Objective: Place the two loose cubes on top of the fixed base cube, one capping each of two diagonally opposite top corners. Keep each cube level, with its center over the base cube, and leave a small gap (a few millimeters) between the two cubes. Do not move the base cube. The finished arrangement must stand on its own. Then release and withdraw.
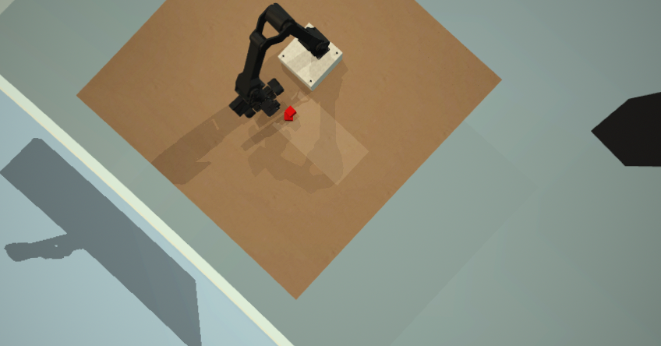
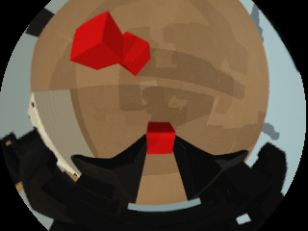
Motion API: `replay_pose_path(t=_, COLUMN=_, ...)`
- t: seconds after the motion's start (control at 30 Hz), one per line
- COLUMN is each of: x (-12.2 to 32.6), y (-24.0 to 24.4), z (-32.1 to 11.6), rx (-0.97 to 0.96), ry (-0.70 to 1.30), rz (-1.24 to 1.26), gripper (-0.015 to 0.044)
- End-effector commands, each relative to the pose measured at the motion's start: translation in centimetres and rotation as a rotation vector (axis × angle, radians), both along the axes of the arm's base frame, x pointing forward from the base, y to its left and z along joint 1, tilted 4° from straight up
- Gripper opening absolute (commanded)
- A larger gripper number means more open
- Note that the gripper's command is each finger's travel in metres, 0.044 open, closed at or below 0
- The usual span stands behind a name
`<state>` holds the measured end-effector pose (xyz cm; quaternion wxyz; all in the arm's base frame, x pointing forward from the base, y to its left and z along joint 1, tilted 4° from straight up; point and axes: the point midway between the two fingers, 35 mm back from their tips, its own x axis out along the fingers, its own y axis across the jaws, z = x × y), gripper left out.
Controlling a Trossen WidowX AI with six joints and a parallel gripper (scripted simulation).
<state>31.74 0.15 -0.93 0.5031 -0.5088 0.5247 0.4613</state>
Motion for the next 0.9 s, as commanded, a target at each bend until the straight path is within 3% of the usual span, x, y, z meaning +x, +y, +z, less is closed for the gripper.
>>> replay_pose_path(t=0.0, x=0.0, y=0.0, z=0.6, rx=-0.005, ry=0.004, rz=0.003, gripper=0.0105)
replay_pose_path(t=0.87, x=0.2, y=0.6, z=8.7, rx=-0.004, ry=0.003, rz=0.003, gripper=0.0105)
